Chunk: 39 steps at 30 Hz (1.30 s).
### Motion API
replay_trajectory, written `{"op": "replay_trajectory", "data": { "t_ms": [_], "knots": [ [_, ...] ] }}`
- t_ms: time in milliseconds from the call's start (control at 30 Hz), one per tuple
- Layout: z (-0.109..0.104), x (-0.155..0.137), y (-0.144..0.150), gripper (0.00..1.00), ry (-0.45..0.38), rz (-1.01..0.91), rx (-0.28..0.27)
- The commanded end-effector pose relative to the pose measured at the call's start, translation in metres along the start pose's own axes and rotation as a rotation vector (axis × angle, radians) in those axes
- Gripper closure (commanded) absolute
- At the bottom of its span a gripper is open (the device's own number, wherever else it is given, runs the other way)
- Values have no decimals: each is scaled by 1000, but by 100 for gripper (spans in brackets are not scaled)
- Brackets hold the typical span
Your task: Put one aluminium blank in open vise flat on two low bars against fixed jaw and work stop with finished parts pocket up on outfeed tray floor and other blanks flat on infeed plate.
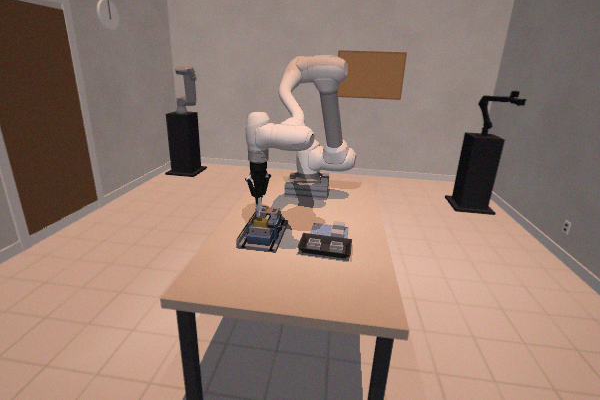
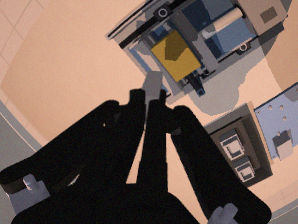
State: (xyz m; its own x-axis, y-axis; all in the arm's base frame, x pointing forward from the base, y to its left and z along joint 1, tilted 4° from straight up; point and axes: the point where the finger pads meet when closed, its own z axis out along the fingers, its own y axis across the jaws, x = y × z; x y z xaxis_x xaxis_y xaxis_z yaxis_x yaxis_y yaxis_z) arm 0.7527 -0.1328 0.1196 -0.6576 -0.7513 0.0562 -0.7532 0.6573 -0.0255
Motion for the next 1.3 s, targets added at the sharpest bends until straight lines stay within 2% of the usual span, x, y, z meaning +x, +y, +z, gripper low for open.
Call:
{"op": "replay_trajectory", "data": {
  "t_ms": [0, 67, 133, 433, 667, 700, 1267],
  "knots": [
    [0, 3, 5, 100, 0, -167, 0],
    [0, 3, 5, 100, 0, -167, 0],
    [0, 6, 10, 100, 0, -317, 0],
    [0, 14, 21, 100, 0, -669, 0],
    [0, 15, 23, 100, 0, -718, 0],
    [0, 15, 23, 60, 0, -718, 0],
    [0, 15, 23, 60, 0, -718, 0]
  ]
}}
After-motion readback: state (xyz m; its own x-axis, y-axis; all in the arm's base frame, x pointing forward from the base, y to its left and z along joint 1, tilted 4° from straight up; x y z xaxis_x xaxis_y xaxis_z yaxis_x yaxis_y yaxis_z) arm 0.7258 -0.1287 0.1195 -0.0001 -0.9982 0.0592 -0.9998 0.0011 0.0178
